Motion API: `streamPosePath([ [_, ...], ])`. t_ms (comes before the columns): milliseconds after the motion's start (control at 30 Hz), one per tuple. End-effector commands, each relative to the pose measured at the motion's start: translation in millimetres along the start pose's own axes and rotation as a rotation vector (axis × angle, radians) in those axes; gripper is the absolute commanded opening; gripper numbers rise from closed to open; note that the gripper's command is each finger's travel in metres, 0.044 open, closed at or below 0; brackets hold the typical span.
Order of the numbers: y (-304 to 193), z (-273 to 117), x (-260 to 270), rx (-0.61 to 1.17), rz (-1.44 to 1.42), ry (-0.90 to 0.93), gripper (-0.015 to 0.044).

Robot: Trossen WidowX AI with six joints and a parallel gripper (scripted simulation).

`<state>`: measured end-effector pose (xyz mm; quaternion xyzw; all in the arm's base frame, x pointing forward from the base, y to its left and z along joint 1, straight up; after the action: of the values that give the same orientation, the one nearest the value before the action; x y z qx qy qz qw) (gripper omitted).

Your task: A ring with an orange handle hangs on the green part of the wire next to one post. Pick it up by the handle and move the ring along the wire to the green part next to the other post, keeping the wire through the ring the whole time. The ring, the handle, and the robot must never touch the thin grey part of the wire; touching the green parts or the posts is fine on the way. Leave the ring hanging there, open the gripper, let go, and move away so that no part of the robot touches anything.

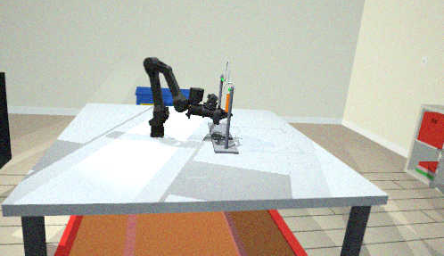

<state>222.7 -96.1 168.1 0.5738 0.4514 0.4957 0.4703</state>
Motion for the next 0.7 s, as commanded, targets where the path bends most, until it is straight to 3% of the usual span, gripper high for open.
streamPosePath([
  [0,-1,0,8,0.000,0.032,0.001,-0.0150],
  [667,3,-1,65,0.000,0.358,0.029,-0.0150],
])
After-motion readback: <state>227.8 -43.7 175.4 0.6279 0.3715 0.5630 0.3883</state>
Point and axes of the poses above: the point midway between the two fingers, 35 mm back from their tips, its own z axis out along the fingers, its own x axis across the jaws, y = z × x, the point moved 10 cm from there along -z, back along the fingers, and after that the axes turned 6 degrees about z, right-handed, at the moved point
